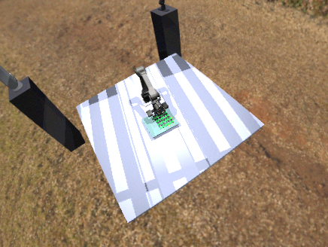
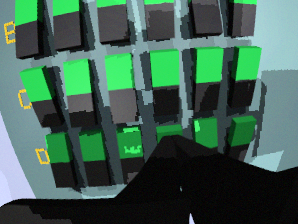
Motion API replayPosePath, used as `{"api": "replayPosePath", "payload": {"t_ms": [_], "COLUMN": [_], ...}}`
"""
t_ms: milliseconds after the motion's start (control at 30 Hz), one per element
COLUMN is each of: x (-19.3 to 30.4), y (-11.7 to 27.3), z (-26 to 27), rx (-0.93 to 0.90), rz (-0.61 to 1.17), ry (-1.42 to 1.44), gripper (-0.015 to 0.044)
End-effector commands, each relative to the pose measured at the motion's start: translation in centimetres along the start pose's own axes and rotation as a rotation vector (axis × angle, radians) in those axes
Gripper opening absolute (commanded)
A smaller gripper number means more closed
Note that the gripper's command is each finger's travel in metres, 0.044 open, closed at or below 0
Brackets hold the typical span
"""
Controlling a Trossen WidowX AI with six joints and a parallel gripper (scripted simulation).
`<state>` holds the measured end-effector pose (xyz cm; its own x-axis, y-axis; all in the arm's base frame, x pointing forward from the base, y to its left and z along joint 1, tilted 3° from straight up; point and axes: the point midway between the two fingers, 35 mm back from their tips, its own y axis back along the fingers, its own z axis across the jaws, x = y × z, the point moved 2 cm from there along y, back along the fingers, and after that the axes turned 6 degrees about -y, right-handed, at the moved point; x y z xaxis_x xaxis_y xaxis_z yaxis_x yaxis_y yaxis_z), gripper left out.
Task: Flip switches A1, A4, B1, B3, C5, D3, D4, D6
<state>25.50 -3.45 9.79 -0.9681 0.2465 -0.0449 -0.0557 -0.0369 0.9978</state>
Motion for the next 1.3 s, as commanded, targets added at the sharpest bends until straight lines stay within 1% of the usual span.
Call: {"api": "replayPosePath", "payload": {"t_ms": [0,1267], "x": [0.01,0.0], "y": [-0.12,-0.62], "z": [0.0,0.0], "rx": [0.0,0.0], "rz": [0.0,0.0], "ry": [0.002,0.002], "gripper": [0.0,0.0]}}
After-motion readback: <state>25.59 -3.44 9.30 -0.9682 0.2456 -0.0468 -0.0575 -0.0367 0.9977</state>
